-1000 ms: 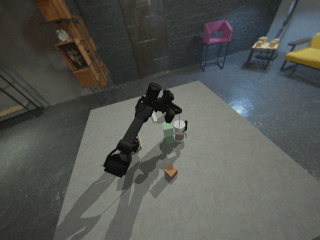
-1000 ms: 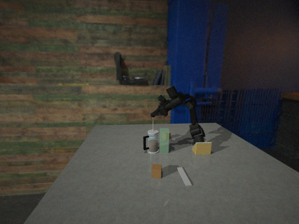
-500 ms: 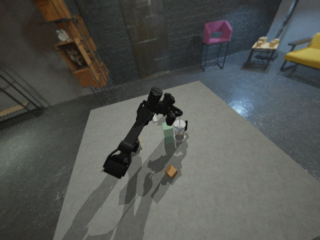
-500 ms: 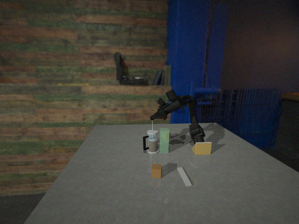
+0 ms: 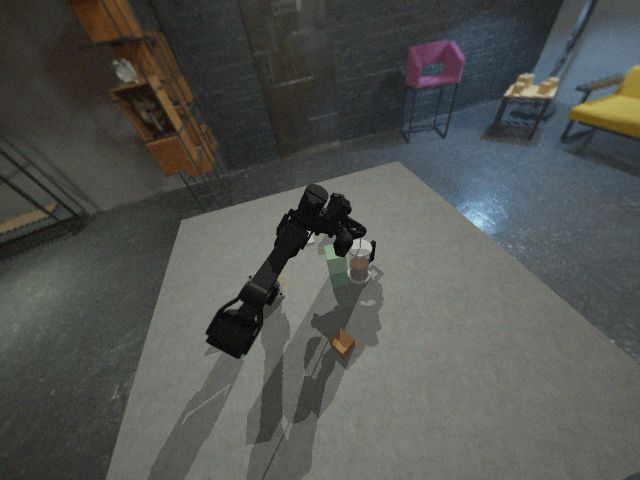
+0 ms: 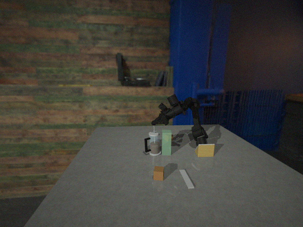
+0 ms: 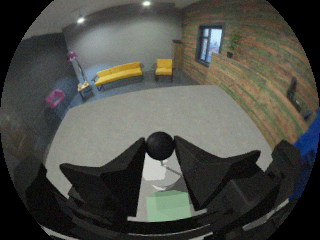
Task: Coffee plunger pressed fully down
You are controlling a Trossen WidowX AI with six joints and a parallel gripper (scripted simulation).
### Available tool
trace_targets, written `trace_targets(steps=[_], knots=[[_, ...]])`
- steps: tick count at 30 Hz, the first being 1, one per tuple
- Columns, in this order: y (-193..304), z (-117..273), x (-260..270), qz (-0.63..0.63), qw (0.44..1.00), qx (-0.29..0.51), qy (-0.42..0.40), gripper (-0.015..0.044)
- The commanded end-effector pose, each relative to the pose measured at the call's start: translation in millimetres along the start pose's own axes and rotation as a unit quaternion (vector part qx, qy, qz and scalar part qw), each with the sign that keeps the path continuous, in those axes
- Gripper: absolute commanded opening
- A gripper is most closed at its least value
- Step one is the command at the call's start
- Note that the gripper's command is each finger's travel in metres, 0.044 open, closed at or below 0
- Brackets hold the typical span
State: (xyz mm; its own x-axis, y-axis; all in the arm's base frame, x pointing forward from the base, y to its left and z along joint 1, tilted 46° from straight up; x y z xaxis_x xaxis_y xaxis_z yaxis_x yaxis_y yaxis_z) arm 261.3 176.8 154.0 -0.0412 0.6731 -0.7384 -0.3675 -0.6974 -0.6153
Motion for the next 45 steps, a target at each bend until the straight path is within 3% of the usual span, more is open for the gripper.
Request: trace_targets(steps=[1, 45], knots=[[19.0, -8.2, 2.1, 0.015, 1.0, 0.015, -0.002, 0.013], [30.3, -26.4, 1.6, 0.015, 1.0, 0.011, 0.002, 0.013]])
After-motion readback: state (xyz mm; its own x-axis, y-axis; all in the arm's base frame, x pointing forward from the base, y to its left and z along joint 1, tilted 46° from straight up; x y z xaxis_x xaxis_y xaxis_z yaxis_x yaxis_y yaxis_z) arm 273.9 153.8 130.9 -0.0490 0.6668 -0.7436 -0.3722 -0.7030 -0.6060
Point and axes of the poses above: the point midway between the two fingers, 35 mm back from their tips, its own z axis back along the fingers, its own x axis across the jaws, y = z × x, the point moved 3 cm from there along z, back along the fingers, and after that the axes turned 4 degrees about z, right-handed, at the moved point
